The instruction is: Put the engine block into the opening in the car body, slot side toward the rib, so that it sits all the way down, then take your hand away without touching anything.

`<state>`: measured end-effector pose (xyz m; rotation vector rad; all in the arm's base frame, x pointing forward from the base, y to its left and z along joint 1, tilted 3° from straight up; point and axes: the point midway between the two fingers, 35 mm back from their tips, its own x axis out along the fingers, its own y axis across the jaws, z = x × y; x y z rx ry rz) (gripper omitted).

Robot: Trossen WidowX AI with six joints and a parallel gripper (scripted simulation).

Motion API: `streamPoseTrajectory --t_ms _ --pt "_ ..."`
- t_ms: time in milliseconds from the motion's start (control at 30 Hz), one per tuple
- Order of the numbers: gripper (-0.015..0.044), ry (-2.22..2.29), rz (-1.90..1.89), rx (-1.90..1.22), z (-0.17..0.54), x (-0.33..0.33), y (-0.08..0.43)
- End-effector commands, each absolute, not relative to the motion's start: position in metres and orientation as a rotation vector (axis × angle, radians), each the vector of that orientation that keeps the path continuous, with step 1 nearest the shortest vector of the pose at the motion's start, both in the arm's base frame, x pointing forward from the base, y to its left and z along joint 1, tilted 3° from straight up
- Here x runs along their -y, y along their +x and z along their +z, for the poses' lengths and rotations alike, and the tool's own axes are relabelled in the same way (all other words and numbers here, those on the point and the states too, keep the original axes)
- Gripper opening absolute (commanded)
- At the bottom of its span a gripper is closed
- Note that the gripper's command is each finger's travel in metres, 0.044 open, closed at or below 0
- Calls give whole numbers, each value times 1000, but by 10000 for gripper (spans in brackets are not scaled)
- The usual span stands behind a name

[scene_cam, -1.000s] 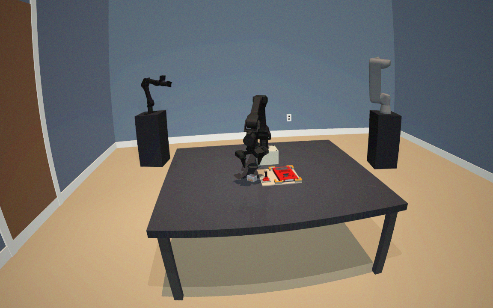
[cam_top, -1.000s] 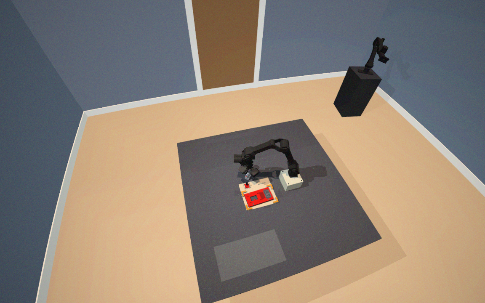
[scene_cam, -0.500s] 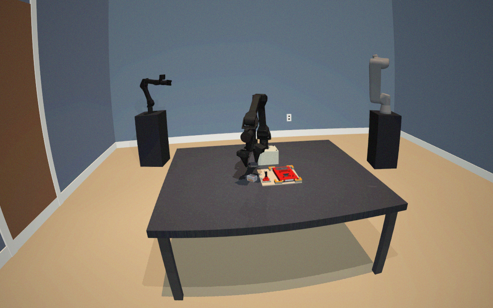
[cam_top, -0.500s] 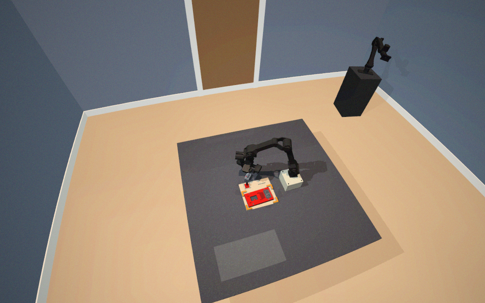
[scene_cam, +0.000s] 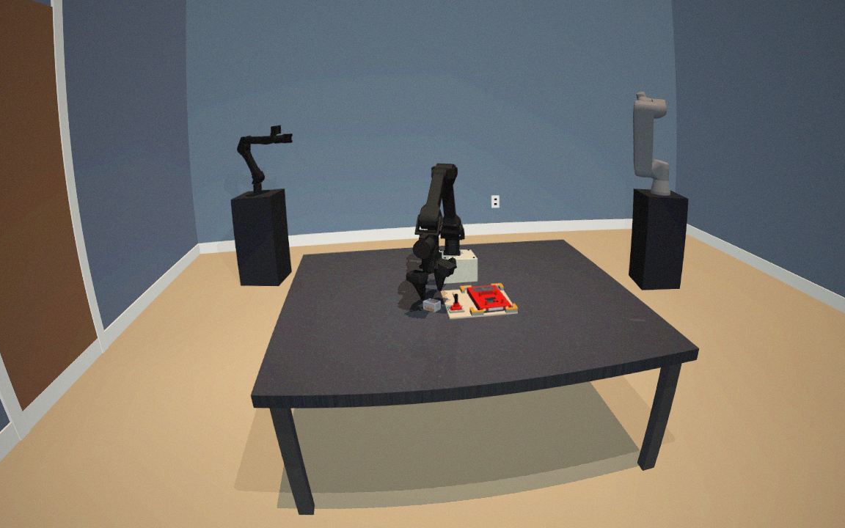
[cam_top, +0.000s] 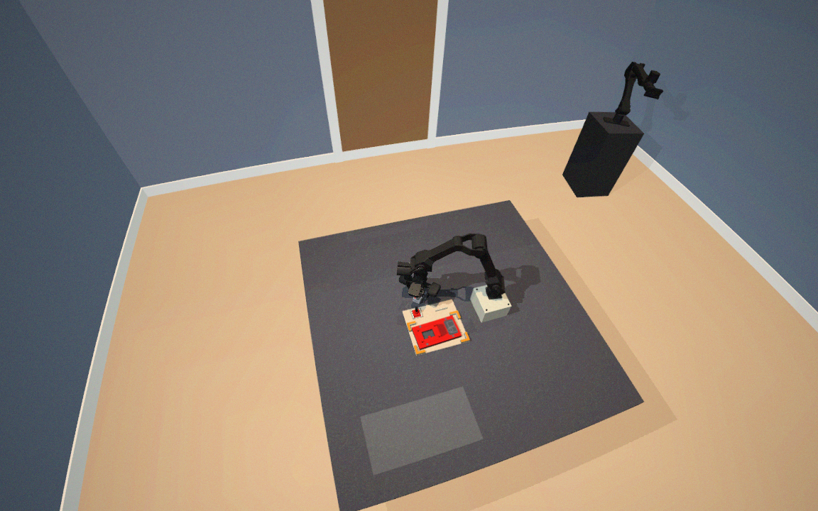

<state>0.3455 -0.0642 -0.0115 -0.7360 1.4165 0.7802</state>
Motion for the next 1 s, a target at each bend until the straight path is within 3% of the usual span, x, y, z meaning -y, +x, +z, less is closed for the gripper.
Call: streamPoseTrajectory --t_ms 0,600,967 --pt "440 -738 787 -1414 -18 64 345" --pt "440 -738 787 -1414 -44 63 346" --pt "151 -738 787 -1414 -44 63 346"
